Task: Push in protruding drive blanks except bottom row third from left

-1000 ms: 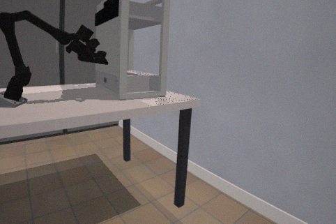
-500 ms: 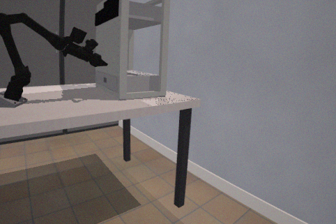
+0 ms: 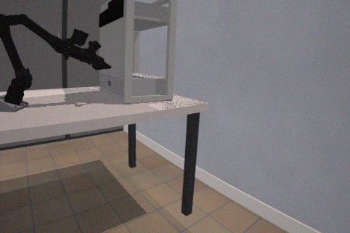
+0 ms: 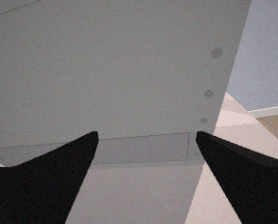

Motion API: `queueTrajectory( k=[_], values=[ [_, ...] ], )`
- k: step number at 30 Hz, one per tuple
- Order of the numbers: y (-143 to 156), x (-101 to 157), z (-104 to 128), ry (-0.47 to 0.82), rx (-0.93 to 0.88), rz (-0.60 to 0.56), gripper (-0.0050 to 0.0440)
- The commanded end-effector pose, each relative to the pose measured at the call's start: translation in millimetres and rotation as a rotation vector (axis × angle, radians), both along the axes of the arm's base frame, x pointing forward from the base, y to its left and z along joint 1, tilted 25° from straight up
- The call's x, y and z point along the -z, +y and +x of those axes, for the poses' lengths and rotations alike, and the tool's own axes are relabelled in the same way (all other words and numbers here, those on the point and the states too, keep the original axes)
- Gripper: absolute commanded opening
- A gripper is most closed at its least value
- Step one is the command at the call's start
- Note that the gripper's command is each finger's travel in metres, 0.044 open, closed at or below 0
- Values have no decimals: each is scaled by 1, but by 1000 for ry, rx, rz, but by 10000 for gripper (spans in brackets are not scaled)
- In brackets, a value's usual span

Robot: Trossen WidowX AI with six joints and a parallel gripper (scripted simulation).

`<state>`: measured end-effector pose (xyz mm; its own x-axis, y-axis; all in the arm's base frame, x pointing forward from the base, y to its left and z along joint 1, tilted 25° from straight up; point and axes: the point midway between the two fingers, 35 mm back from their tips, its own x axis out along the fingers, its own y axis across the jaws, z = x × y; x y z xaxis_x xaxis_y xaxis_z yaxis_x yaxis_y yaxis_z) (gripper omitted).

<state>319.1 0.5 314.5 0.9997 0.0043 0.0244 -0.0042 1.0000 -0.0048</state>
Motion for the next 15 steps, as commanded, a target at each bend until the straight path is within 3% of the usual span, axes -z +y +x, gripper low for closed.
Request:
queueTrajectory(
  k=[1,7,15],
  values=[
    [0,-9,-4,-27,3,10,440],
    [6,-18,-11,-41,-8,70,440],
    [22,-48,-37,-94,-48,285,440]
  ],
)
